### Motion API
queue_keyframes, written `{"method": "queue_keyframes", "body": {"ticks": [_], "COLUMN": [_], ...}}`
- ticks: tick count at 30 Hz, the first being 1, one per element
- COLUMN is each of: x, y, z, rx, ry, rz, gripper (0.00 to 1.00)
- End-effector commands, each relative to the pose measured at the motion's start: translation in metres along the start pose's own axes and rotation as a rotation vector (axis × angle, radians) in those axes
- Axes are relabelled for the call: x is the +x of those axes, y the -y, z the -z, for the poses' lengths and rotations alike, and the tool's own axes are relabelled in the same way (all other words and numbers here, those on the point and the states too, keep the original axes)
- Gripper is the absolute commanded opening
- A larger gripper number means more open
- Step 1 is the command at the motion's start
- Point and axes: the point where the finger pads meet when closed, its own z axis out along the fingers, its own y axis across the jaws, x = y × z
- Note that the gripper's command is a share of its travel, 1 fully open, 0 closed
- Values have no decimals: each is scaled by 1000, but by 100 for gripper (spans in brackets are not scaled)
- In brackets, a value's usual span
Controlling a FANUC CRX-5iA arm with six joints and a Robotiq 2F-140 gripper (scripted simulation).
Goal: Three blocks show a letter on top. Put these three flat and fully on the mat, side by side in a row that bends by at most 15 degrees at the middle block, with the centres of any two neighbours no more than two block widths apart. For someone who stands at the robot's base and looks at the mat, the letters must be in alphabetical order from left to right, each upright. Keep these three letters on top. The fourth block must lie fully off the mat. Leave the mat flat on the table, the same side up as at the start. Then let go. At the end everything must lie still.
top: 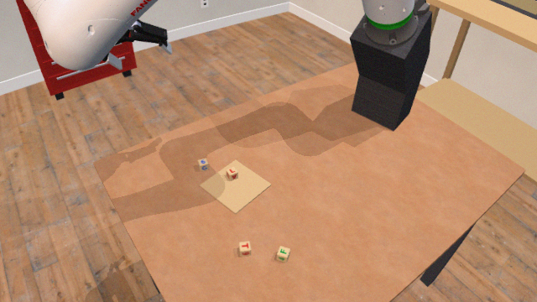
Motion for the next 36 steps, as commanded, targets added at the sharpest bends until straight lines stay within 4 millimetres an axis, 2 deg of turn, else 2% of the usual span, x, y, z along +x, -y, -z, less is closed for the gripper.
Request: {"method": "queue_keyframes", "body": {"ticks": [1,23,28,32,34,36], "x": [0,2,13,30,30,42], "y": [0,1,5,13,13,19], "z": [0,1,5,13,13,18], "rx": [0,0,1,5,5,9], "ry": [0,-2,-11,-26,-26,-36], "rz": [0,-7,-41,-96,-96,-135], "gripper": [100,100,100,100,100,100]}}
